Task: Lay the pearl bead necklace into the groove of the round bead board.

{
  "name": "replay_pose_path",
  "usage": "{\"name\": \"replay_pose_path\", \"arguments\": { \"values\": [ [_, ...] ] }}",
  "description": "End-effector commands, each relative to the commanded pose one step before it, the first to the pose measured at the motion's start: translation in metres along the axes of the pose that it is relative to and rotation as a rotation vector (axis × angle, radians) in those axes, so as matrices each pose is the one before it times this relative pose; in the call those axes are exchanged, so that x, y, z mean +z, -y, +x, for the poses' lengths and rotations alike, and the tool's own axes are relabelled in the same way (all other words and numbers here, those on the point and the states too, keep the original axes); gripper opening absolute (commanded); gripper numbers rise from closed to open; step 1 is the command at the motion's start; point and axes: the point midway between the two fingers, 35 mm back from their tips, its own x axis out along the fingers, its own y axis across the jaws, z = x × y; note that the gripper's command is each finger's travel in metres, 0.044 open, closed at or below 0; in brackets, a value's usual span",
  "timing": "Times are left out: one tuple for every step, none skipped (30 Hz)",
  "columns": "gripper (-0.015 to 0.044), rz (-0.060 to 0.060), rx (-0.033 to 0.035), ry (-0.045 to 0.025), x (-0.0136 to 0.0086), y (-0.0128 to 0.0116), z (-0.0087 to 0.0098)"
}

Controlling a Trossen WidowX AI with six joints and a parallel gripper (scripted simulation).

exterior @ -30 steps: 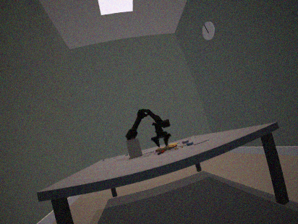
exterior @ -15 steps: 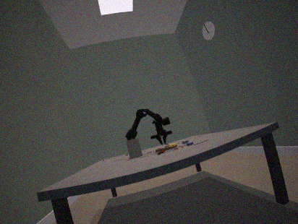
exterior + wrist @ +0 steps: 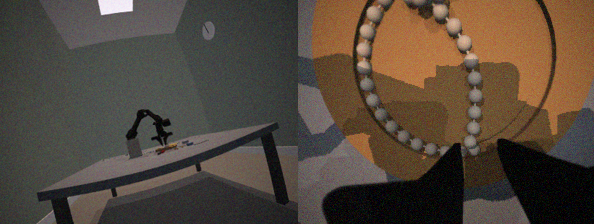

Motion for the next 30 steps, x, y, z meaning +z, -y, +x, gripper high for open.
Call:
{"name": "replay_pose_path", "arguments": {
  "values": [
    [0.012,0.0164,0.01266,0.00176,-0.00229,-0.00266,0.00834],
    [0.012,0.0005,0.00067,0.00011,-0.00006,-0.00019,0.00164],
    [0.012,0.0005,0.00068,0.00012,-0.00007,-0.0002,0.00164],
    [0.012,0.0005,0.00069,0.00012,-0.00007,-0.00021,0.00163],
    [0.012,0.0005,0.0007,0.00012,-0.00007,-0.00022,0.00163],
    [0.012,0.0005,0.00071,0.00012,-0.00008,-0.00023,0.00162],
    [0.012,0.0004,0.00058,0.0001,-0.00007,-0.0002,0.00132],
    [0.012,0.0003,0.00035,0.00006,-0.00004,-0.00012,0.0008],
    [0.012,0.0001,0.00012,0.00002,-0.00001,-0.00004,0.00026],
    [0.012,0.0,0.0,0.0,0.0,0.0,0.0],
    [0.012,0.0,0.0,0.0,0.0,0.0,0.0],
    [0.012,0.0,0.0,0.0,0.0,0.0,0.0],
    [0.012,0.0,0.0,0.0,0.0,0.0,0.0],
    [0.0094,-0.0112,-0.00607,-0.00224,0.00116,0.00098,-0.00223],
    [0.0067,0.0,0.0,0.0,0.0,0.0,0.0],
    [0.0041,0.0,0.0,0.0,0.0,0.0,0.0],
    [0.0015,0.0,0.0,0.0,0.0,0.0,0.0],
    [0.0,0.0,0.0,0.0,0.0,0.0,0.0],
    [0.0,0.0,0.0,0.0,0.0,0.0,0.0],
    [0.0,0.0,0.0,0.0,0.0,0.0,0.0],
    [0.0,0.0,0.0,0.0,0.0,0.0,0.0],
    [0.0,0.0,0.0,0.0,0.0,0.0,0.0],
    [0.0,0.0,0.0,0.0,0.0,0.0,0.0],
    [0.0,0.0,0.0,0.0,0.0,0.0,0.0],
    [0.0,0.0,0.0,0.0,0.0,0.0,0.0],
    [0.0,0.0,0.0,0.0,0.0,0.0,0.0],
    [0.0,0.0,0.0,0.0,0.0,0.0,0.0],
    [0.0,0.0,0.0,0.0,0.0,0.0,0.0],
    [0.0,0.0,0.0,0.0,0.0,0.0,0.0],
    [0.0,0.0,0.0,0.0,0.0,0.0,0.0]
  ]
}}
